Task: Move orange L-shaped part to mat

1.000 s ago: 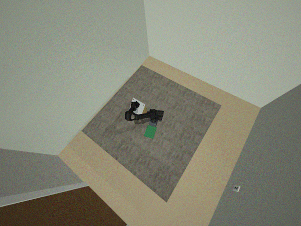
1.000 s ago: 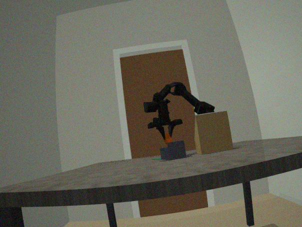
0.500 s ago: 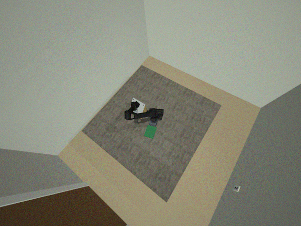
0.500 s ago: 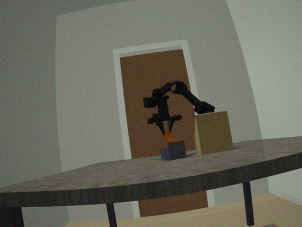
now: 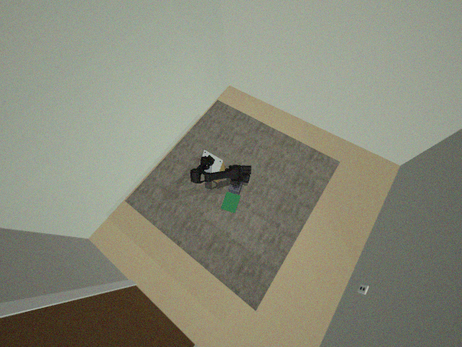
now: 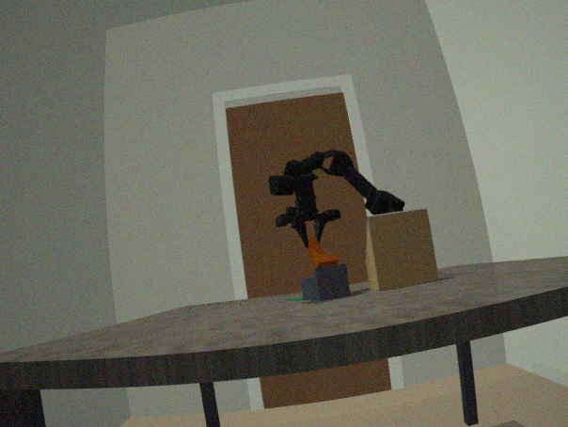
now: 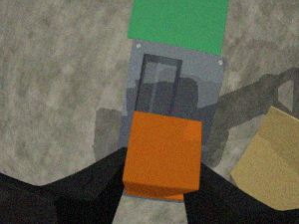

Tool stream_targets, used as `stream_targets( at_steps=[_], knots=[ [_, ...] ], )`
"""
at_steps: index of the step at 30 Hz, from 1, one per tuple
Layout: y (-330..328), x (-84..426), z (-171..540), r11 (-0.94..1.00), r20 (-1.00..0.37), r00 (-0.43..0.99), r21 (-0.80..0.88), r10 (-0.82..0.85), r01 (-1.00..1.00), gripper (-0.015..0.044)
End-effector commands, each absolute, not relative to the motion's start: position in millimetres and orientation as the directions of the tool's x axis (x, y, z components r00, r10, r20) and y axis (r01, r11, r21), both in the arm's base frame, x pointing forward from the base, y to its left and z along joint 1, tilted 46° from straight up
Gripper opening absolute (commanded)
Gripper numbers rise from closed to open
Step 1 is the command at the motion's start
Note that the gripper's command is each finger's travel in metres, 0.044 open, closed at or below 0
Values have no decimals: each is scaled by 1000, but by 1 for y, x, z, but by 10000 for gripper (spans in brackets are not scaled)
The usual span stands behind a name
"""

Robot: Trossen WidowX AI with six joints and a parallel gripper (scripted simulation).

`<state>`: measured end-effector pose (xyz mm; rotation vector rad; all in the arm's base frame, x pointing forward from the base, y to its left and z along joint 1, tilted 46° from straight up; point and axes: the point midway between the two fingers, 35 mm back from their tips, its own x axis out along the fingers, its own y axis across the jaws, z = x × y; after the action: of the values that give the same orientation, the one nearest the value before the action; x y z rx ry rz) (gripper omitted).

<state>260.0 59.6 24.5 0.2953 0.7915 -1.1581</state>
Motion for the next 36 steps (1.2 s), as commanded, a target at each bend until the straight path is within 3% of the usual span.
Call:
stream_targets(
  at_steps=[1,36],
  knots=[
    [62,261,27,399,-694,175,-174,-698,900,0],
    [-26,305,127,398,-690,177,-174,-702,901,0]
  ],
)
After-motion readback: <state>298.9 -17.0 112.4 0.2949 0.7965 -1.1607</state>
